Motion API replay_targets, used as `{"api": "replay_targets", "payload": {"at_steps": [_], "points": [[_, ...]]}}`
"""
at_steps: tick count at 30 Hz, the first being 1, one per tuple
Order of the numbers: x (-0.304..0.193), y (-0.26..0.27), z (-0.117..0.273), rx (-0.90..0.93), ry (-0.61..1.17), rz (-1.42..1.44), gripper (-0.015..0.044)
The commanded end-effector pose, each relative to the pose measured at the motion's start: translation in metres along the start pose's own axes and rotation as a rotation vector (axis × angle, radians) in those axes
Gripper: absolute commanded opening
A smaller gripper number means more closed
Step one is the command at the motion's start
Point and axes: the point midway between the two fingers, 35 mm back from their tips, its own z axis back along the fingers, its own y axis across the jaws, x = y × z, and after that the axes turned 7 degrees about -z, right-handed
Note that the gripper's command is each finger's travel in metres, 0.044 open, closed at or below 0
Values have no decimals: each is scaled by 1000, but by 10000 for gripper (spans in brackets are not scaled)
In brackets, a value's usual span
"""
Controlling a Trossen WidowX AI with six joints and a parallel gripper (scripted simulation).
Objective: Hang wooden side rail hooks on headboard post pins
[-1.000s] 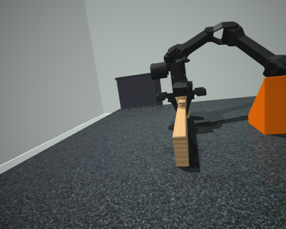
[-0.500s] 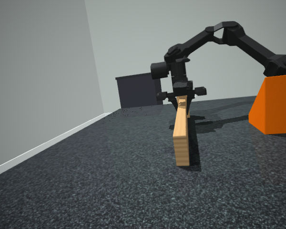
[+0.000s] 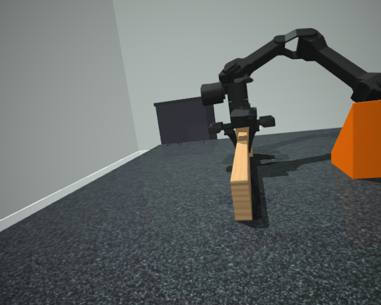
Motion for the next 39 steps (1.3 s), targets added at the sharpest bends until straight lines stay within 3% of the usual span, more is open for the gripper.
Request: {"api": "replay_targets", "payload": {"at_steps": [1,39], "points": [[-3,-3,6,-17,-2,-6,0],[-6,-4,3,-17,-2,-6,0]]}}
